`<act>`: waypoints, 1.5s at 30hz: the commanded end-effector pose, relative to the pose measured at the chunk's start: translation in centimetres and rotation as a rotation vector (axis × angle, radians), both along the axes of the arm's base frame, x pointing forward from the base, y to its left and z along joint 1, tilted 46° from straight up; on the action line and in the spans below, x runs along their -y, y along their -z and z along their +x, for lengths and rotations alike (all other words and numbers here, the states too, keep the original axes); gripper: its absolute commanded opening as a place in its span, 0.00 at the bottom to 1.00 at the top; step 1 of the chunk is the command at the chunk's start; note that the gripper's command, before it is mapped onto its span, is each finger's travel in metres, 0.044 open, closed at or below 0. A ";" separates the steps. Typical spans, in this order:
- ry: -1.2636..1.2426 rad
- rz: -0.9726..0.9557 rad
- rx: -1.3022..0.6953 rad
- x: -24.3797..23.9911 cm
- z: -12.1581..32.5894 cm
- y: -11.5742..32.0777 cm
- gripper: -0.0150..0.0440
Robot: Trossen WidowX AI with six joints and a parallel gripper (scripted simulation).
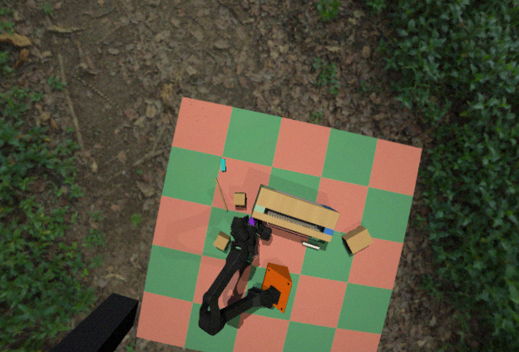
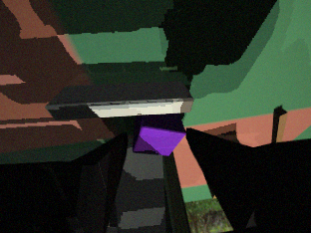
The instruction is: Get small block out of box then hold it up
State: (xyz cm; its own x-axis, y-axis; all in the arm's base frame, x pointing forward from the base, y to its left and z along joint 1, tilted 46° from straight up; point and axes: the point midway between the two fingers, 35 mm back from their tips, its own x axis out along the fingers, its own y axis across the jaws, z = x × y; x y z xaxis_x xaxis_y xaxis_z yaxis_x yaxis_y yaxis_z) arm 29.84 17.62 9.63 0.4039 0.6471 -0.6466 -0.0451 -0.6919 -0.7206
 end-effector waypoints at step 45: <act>0.460 0.273 -0.518 6.5 -1.1 -3.5 0.25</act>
